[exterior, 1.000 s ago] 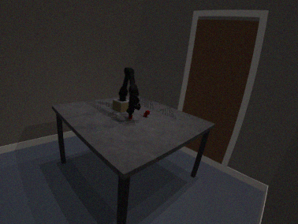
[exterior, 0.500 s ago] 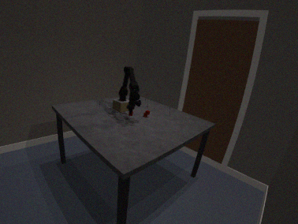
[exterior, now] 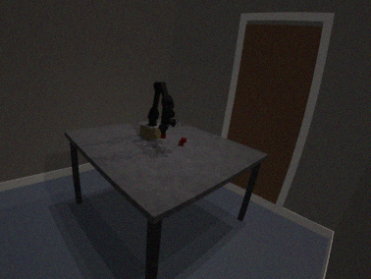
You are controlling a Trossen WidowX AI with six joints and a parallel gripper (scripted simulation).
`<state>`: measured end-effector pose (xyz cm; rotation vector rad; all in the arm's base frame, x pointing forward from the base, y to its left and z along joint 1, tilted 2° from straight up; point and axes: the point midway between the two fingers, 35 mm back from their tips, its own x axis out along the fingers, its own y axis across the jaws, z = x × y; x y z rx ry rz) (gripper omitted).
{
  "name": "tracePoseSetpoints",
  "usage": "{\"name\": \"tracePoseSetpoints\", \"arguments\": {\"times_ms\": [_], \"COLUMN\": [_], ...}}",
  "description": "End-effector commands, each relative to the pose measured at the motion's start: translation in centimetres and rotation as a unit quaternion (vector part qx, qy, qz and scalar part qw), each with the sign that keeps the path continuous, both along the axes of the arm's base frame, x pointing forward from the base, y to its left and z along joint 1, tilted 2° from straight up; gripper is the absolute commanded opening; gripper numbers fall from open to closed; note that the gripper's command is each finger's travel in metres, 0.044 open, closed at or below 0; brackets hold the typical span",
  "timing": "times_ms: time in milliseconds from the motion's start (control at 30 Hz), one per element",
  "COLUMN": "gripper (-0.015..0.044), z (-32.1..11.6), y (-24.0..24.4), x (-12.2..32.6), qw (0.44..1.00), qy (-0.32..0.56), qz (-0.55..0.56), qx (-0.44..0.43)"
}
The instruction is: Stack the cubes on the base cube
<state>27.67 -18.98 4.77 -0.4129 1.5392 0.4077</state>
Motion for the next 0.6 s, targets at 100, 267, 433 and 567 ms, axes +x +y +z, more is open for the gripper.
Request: {"name": "tracePoseSetpoints", "arguments": {"times_ms": [100, 267, 433, 567], "gripper": [0.0105, 0.0105, 0.0105, 0.0105], "z": [1.0, 0.9, 0.8, 0.7], "y": [0.1, 1.6, 3.2, 4.4], "x": [0.1, 0.8, 1.3, 1.7], "qw": [1.000, 1.000, 0.999, 0.999], "qy": [-0.002, -0.002, -0.003, -0.003], "qz": [0.002, -0.016, -0.036, -0.051], "qx": [-0.003, -0.002, -0.002, -0.001]}}
